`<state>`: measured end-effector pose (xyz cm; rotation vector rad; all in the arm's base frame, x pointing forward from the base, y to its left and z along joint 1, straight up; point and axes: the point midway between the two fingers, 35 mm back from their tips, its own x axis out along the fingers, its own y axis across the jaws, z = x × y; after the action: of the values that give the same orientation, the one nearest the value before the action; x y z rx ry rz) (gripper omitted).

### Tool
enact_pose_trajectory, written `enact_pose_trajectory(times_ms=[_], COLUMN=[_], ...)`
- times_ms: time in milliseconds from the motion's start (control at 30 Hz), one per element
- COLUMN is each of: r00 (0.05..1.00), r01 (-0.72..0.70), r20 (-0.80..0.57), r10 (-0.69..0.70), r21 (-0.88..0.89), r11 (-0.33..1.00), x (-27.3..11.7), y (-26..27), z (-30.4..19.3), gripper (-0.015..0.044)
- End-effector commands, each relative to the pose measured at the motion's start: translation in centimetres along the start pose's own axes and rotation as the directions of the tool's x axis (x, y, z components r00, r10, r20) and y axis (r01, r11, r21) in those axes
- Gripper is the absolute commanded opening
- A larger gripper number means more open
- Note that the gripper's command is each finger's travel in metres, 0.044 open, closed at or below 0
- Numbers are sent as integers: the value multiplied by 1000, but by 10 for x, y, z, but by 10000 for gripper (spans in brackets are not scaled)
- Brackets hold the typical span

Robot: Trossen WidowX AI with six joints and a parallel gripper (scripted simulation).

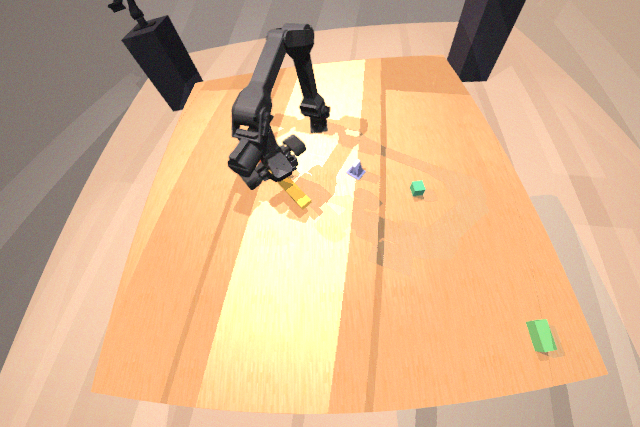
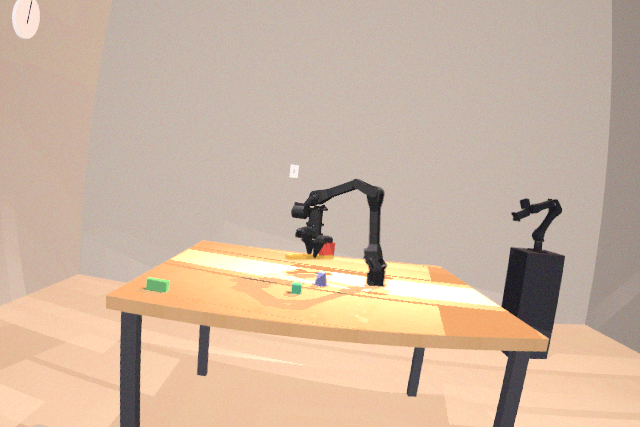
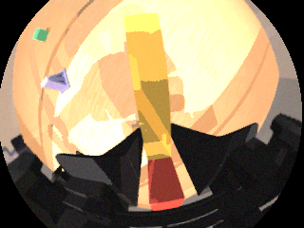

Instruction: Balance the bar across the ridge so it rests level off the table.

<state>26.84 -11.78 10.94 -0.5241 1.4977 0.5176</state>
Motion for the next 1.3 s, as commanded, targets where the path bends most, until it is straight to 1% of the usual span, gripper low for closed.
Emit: enact_pose_trajectory(times_ms=[0, 267, 433, 1267], r00=[1000, 1000, 1000, 1000], r01=[16, 16, 16, 11], r20=[6, 5, 5, 12], r10=[-16, -16, -16, -11], r21=[-3, -4, -6, -73], r11=[1000, 1000, 1000, 997], x=[-17, -37, -39, -39], y=[-1, 2, 4, 67], z=[0, -2, 1, 77], gripper=[0, 0, 0, 0])
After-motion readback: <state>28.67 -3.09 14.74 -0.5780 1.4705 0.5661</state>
